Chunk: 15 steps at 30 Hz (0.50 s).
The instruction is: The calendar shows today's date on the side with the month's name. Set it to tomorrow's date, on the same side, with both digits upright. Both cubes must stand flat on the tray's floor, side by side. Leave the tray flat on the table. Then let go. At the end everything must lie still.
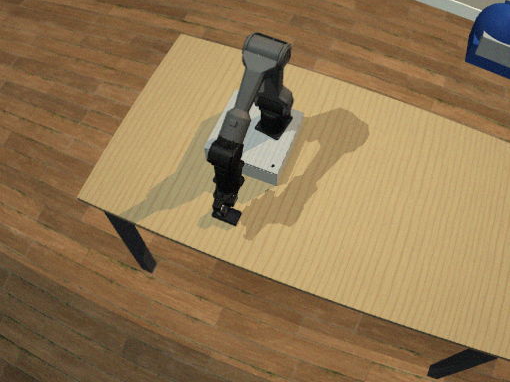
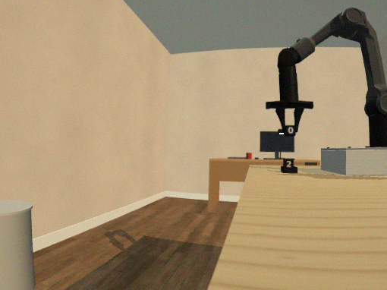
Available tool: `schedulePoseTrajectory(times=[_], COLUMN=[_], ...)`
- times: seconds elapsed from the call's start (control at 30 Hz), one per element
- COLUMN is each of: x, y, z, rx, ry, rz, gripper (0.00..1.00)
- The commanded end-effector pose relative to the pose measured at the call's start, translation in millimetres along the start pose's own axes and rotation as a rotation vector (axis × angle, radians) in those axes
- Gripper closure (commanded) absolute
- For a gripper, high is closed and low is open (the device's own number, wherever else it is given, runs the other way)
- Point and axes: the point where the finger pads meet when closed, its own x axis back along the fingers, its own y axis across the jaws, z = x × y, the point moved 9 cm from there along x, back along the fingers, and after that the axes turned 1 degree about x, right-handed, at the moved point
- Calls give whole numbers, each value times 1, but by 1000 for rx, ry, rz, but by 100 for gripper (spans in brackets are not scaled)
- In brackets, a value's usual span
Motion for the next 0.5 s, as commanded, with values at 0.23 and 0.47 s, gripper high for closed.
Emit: schedulePoseTrajectory(times=[0.23, 0.47], x=[0, -6], y=[0, -1], z=[-2, -2], rx=[-2, -2], ry=[-1, 0], rz=[-2, 3], gripper=[66, 66])
